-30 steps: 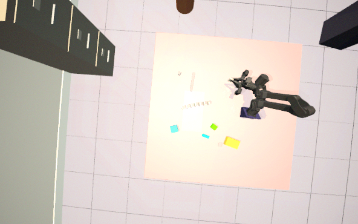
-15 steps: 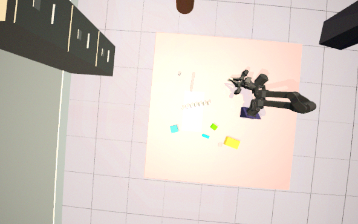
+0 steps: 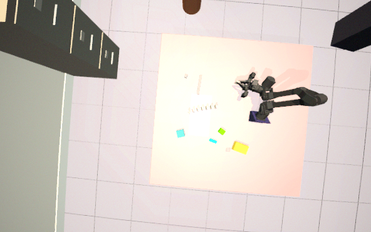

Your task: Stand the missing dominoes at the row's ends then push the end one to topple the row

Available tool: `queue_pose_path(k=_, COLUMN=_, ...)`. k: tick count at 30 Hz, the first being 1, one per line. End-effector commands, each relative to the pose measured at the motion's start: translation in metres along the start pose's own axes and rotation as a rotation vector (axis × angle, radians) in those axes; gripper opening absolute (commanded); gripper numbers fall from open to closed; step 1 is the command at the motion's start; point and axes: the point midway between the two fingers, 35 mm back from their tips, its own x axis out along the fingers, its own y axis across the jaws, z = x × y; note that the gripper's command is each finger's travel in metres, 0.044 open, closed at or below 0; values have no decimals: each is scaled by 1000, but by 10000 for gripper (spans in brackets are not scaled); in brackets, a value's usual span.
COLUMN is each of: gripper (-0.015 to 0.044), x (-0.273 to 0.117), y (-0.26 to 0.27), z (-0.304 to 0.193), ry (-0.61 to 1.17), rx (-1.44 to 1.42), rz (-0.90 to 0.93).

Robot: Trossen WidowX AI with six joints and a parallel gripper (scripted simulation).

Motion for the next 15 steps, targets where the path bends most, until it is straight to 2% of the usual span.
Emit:
queue_pose_path(k=1, gripper=24, x=1, y=1, z=-5, ry=0, rx=-10, rz=7)
queue_pose_path(k=15, gripper=24, x=5, y=1, z=-21, ry=8, rx=-24, rz=12)
